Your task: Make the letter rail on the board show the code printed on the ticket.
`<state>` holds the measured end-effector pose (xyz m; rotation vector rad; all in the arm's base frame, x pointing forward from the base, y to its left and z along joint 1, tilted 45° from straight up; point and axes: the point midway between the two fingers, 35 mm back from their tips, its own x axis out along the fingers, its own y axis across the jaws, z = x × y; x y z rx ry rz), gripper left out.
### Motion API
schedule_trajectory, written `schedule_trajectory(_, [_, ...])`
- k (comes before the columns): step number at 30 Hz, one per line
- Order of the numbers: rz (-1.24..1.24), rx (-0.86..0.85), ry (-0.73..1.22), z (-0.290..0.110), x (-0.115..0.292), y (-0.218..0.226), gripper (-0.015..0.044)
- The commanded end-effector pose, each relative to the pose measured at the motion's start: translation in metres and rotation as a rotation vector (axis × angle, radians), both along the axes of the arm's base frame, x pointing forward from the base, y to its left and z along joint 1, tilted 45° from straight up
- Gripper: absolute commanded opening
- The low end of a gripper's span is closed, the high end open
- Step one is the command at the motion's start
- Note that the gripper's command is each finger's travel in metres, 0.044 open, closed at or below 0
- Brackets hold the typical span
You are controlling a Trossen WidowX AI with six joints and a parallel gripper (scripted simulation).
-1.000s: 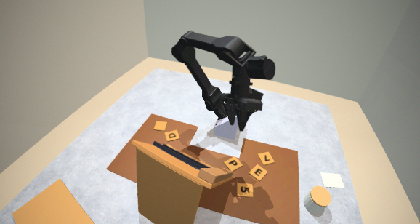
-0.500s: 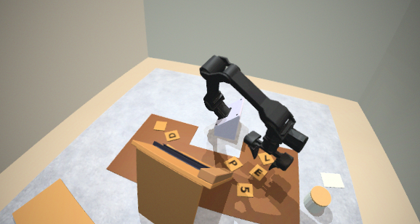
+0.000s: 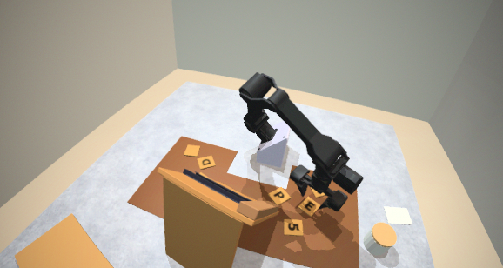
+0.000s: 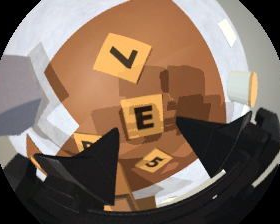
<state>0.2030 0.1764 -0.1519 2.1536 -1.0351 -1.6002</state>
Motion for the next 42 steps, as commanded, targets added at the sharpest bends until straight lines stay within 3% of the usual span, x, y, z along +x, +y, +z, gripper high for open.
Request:
schedule_trajectory(1, [0.003, -0.007, 0.003, -0.006, 0.001, -0.007, 0.0340])
schedule_trajectory(42, [0.003, -0.007, 0.003, -0.020, 0.004, -0.021, 0.0340])
